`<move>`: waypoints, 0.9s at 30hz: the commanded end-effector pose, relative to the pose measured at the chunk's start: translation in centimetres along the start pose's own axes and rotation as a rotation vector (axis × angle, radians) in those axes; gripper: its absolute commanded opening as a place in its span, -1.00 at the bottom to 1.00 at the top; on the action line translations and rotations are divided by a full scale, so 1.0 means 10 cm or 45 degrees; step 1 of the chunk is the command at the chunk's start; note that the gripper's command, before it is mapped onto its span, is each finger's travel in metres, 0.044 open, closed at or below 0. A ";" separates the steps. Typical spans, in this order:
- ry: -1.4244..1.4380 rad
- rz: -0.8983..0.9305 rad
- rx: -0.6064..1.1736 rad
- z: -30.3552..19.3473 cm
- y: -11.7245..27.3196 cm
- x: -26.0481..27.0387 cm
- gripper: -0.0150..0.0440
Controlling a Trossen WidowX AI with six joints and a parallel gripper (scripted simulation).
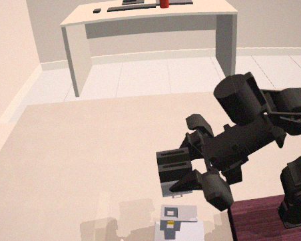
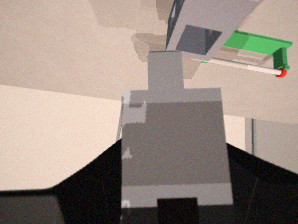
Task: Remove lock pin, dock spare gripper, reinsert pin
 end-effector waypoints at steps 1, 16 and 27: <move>-0.108 -0.029 0.069 -0.05 0.05 -0.04 -0.49; -0.266 -0.076 0.113 -0.07 0.07 -0.09 -0.49; -0.211 -0.006 0.156 0.03 -0.02 -0.18 -0.49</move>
Point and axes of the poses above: the point midway between the two fingers, 35 mm back from their tips, its own y axis back along the fingers, its own x axis across the jaws, z = x × y, the point moved 6 cm from there along y, back along the fingers, and after that the axes turned 4 degrees about -y, right-handed, at the moved point
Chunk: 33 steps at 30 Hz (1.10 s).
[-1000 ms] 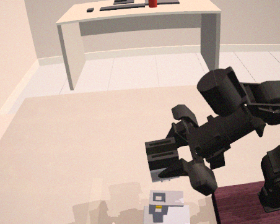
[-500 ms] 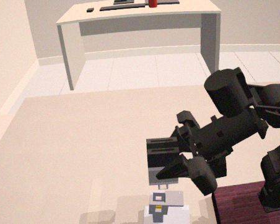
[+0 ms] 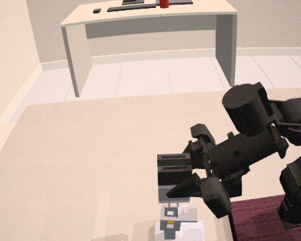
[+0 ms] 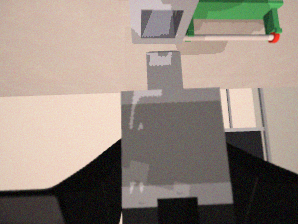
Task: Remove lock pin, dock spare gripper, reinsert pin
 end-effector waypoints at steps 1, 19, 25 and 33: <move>0.011 0.020 0.049 0.00 0.00 -0.02 -0.49; 0.024 0.046 0.068 0.24 -0.14 -0.02 -0.49; 0.023 0.048 0.069 0.32 -0.19 -0.02 -0.49; 0.022 0.049 0.069 0.42 -0.26 -0.01 -0.49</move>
Point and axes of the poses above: the point midway between the two fingers, 35 mm back from their tips, its own y axis back along the fingers, its own x axis across the jaws, z = x × y, the point moved 6 cm from there along y, back along the fingers, and after that the axes turned 4 degrees about -y, right-handed, at the moved point
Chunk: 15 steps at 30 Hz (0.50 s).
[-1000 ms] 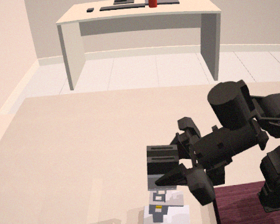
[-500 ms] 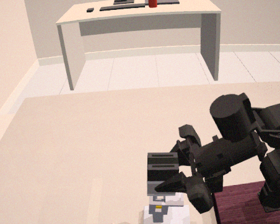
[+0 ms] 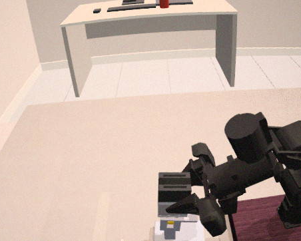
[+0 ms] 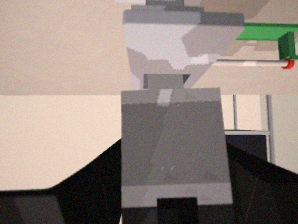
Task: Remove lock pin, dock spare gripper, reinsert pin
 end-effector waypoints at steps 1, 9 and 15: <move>-0.006 0.005 0.010 0.03 -0.04 0.00 -0.49; -0.007 0.006 0.010 0.13 -0.10 0.01 -0.49; -0.004 0.002 0.013 0.12 -0.08 0.00 -0.49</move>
Point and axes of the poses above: the point midway between the two fingers, 35 mm back from their tips, its own y axis back along the fingers, its own x axis across the jaws, z = x × y, the point moved 6 cm from there along y, back along the fingers, and after that the axes turned 4 degrees about -y, right-handed, at the moved point
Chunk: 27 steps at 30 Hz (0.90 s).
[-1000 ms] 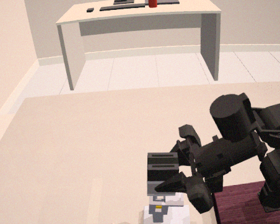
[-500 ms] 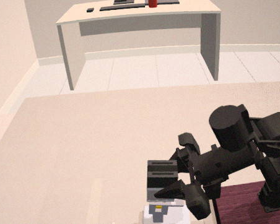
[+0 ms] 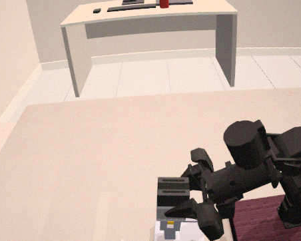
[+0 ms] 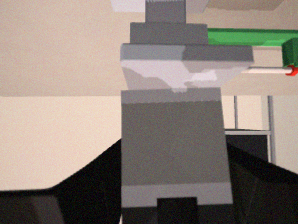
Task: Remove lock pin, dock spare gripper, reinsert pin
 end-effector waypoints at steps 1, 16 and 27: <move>0.000 0.000 0.000 0.00 0.00 0.00 -0.49; 0.000 0.000 0.000 0.00 0.00 0.00 0.31; 0.000 0.000 -0.001 -0.02 0.01 0.00 1.00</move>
Point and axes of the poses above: the point midway between the two fingers, 35 mm back from their tips, its own y axis back along the fingers, its own x axis across the jaws, z = x × y, the point moved 6 cm from there along y, back along the fingers, and after that the axes turned 4 degrees about -y, right-handed, at the moved point
